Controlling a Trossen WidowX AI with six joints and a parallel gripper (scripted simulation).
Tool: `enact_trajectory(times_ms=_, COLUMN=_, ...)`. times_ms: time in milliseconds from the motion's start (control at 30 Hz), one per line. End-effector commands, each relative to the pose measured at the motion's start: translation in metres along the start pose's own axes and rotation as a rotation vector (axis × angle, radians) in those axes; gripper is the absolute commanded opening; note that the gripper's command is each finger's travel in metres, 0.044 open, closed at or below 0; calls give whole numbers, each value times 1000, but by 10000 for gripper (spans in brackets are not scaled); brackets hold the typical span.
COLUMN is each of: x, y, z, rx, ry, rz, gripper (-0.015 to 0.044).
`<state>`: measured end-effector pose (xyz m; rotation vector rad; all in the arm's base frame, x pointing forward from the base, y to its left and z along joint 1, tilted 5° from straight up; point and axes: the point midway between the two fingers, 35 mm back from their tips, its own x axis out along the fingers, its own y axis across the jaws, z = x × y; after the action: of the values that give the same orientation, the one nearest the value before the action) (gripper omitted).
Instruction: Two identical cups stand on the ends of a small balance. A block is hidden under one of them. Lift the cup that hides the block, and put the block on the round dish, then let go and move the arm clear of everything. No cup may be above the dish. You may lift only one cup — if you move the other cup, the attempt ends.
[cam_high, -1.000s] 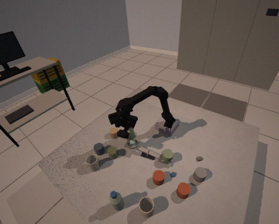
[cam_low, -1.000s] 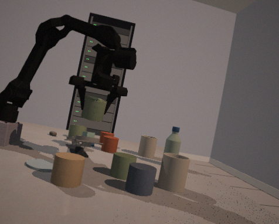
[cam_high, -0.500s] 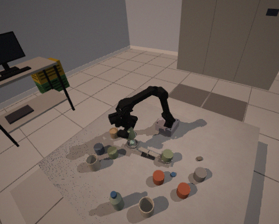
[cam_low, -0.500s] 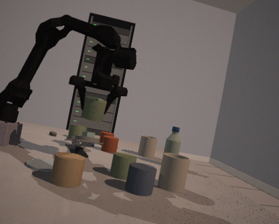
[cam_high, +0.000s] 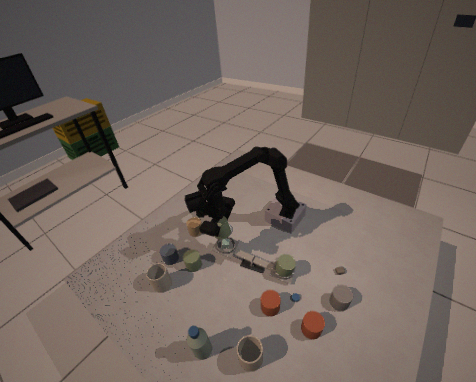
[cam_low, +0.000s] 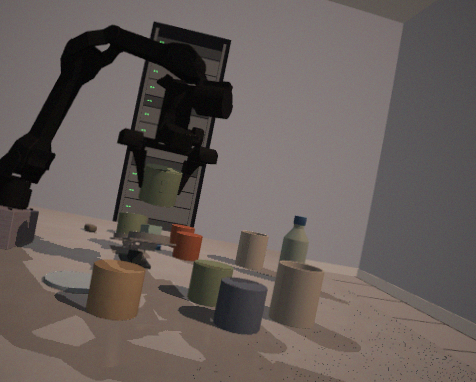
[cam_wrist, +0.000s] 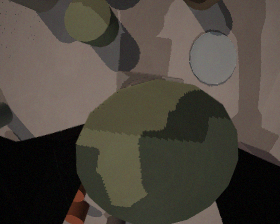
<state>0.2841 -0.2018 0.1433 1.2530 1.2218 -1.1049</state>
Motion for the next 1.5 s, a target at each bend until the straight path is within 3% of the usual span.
enact_trajectory(times_ms=0, x=1, y=-1, z=1, rx=0, ry=-2, rz=1, gripper=0)
enact_trajectory(times_ms=533, x=47, y=-110, z=80, rx=0, ry=-15, rz=-6, gripper=0)
enact_trajectory(times_ms=1000, x=89, y=-225, z=99, rx=-4, ry=-16, rz=-10, gripper=0)
enact_trajectory(times_ms=1200, x=95, y=-230, z=99, rx=-4, ry=-16, rz=-11, gripper=0)
enact_trajectory(times_ms=1467, x=130, y=-230, z=99, rx=-4, ry=-16, rz=-10, gripper=0)
